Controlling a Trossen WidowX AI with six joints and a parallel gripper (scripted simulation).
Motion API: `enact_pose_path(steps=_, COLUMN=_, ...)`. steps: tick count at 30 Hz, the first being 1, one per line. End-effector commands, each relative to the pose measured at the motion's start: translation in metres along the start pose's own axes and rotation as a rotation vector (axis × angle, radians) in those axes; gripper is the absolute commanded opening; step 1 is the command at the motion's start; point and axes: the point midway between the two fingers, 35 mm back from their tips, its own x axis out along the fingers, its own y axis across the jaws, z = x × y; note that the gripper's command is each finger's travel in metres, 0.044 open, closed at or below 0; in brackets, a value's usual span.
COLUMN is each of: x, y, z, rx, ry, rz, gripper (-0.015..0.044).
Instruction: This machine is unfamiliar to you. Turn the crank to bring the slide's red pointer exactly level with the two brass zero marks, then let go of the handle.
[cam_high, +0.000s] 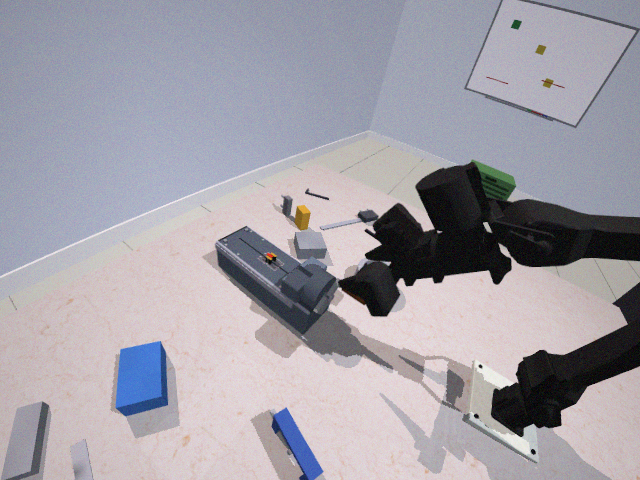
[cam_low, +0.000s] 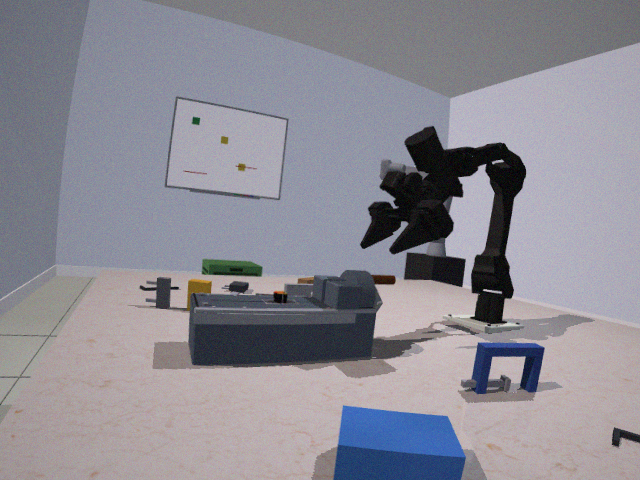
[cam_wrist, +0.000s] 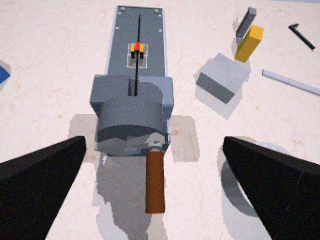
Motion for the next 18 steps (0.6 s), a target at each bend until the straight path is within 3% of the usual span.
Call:
enact_pose_path(steps=1, x=0.007, y=-0.001, z=-0.008, rx=0.004, ry=-0.003, rz=-0.005, gripper=0.044)
enact_pose_path(steps=18, x=0.026, y=-0.001, z=-0.025, rx=0.004, ry=-0.003, rz=-0.006, gripper=0.044)
